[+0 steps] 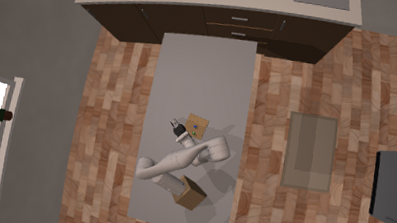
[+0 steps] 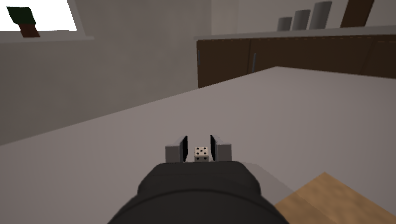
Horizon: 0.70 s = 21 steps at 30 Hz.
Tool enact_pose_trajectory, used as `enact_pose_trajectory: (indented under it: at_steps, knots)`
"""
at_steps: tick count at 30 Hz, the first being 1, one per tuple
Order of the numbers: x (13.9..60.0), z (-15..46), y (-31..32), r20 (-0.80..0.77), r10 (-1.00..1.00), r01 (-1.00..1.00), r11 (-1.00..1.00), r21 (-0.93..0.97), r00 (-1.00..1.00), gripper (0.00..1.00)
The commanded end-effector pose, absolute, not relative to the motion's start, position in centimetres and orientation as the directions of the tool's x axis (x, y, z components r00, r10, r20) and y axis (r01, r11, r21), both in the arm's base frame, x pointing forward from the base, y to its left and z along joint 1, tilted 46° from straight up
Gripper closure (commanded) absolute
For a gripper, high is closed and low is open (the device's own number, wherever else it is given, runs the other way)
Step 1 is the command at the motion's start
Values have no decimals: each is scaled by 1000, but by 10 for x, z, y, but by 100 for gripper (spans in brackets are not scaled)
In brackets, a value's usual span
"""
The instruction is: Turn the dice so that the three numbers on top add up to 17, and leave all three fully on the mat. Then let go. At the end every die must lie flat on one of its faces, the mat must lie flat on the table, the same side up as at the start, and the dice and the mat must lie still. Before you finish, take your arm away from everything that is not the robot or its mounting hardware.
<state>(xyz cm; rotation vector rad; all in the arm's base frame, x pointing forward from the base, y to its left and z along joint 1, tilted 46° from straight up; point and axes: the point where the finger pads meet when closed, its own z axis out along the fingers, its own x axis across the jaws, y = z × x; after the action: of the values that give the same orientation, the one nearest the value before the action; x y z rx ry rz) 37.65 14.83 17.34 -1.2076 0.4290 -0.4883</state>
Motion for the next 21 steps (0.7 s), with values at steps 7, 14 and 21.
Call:
enact_pose_trajectory:
  at_steps: [7, 14, 21]
  knots:
    - [375, 173, 145, -55, -571, 129, 276, -952, 819, 36]
    - [363, 167, 129, -55, -571, 129, 276, -952, 819, 36]
    - [353, 161, 115, -55, -571, 129, 276, -952, 819, 36]
